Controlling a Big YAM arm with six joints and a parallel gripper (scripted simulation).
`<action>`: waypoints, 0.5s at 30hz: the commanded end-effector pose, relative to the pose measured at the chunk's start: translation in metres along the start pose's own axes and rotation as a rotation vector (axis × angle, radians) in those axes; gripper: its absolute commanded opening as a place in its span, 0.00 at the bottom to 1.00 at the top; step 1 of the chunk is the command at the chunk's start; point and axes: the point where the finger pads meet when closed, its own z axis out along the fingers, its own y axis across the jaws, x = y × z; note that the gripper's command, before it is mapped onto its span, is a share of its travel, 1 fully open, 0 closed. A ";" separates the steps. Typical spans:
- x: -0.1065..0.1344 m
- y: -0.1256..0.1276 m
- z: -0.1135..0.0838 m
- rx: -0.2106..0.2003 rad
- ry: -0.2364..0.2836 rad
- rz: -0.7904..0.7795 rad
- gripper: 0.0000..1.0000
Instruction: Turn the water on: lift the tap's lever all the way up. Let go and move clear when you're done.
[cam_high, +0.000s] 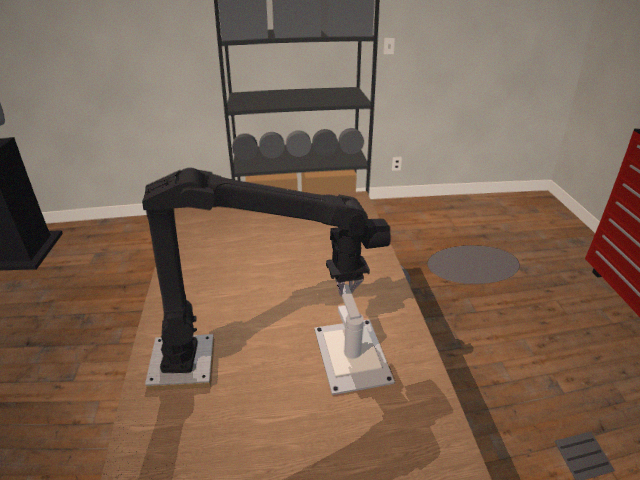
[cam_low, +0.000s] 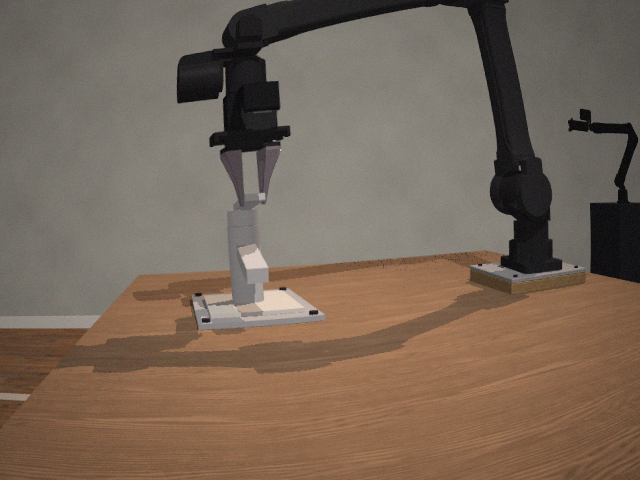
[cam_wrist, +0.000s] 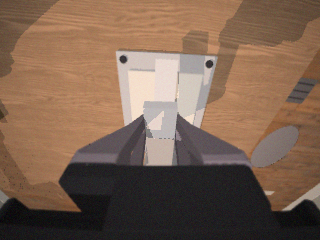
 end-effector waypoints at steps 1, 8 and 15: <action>0.014 -0.015 -0.056 0.095 0.010 0.012 0.00; 0.020 -0.014 -0.065 0.095 0.011 0.012 0.00; 0.027 -0.013 -0.073 0.095 0.012 0.012 0.00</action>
